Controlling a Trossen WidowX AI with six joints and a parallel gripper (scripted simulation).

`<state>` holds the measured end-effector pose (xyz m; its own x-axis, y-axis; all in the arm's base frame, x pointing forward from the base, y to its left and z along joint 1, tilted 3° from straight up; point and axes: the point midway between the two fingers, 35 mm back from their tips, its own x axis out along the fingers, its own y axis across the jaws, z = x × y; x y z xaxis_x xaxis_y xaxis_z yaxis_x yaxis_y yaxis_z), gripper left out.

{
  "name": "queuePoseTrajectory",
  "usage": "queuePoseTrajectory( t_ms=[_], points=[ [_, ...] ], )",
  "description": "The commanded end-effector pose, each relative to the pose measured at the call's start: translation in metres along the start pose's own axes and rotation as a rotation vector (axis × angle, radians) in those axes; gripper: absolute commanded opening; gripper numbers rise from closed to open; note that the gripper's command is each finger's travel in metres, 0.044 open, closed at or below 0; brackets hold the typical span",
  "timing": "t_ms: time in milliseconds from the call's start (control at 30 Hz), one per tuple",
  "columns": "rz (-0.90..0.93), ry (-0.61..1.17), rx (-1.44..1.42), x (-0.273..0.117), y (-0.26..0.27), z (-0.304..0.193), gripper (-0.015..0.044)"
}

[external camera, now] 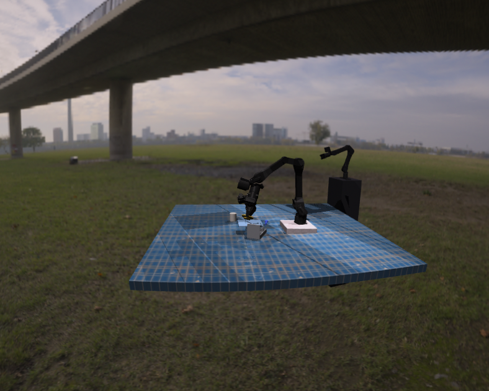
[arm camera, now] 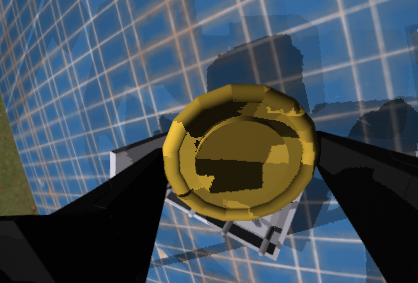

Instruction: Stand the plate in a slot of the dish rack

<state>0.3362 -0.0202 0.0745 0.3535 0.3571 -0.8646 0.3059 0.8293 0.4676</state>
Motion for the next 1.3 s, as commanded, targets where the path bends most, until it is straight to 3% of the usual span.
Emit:
queuePoseTrajectory(
  t_ms=[0,600,1267],
  points=[
    [0.076,-0.029,-0.056,0.01,-0.002,0.001,0.0],
    [0.378,-0.265,-0.378,0.029,-0.011,0.005,0.0],
    [0.609,-0.588,-0.811,0.015,-0.015,-0.03,0.0]
  ],
)
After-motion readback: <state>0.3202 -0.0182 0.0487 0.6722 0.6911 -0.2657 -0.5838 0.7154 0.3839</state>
